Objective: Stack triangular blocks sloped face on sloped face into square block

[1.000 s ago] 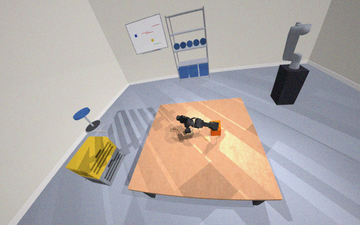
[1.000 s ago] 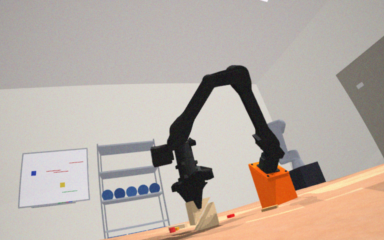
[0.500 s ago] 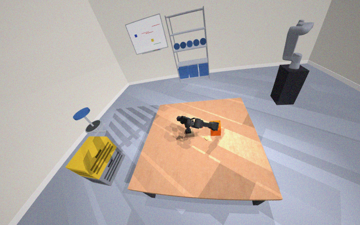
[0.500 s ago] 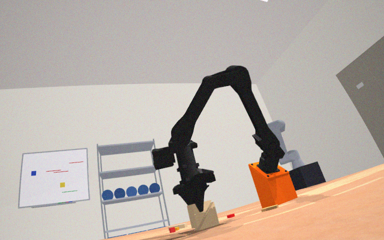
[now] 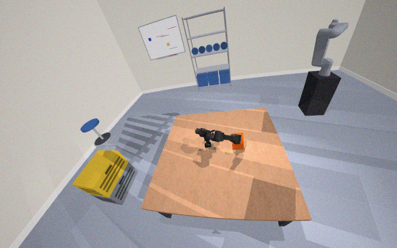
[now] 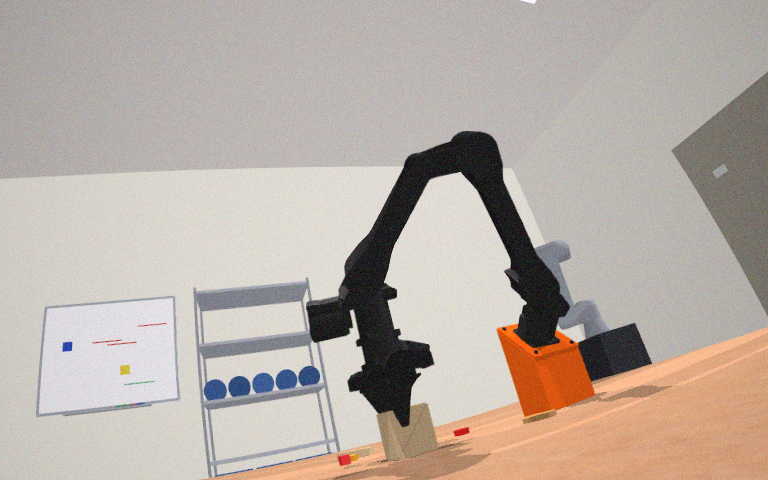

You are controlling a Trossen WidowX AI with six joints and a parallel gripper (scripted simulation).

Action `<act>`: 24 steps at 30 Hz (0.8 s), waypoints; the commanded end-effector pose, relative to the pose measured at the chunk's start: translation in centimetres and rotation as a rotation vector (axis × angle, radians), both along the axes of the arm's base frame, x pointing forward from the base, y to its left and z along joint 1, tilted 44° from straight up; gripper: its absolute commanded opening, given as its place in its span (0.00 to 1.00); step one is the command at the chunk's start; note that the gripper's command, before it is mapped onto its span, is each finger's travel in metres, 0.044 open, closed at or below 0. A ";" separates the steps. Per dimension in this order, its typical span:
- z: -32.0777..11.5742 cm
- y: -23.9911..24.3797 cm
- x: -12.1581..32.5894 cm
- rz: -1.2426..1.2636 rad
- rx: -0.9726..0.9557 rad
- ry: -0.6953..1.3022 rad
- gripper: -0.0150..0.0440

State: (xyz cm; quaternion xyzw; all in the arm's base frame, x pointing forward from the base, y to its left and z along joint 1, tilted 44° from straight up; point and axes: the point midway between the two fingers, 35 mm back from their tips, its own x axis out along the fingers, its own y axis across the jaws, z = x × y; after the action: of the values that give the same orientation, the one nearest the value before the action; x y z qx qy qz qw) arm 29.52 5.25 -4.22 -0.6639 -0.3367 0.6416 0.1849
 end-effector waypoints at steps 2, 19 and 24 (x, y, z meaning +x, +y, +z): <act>0.0 0.1 0.0 -0.004 0.004 0.002 0.25; 0.0 0.2 0.0 -0.005 0.014 0.002 0.25; 0.0 0.2 0.0 -0.005 0.014 0.002 0.25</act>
State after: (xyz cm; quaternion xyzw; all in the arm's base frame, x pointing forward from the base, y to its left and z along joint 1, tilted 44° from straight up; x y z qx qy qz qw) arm 29.51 5.37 -4.23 -0.6632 -0.3389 0.6402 0.1884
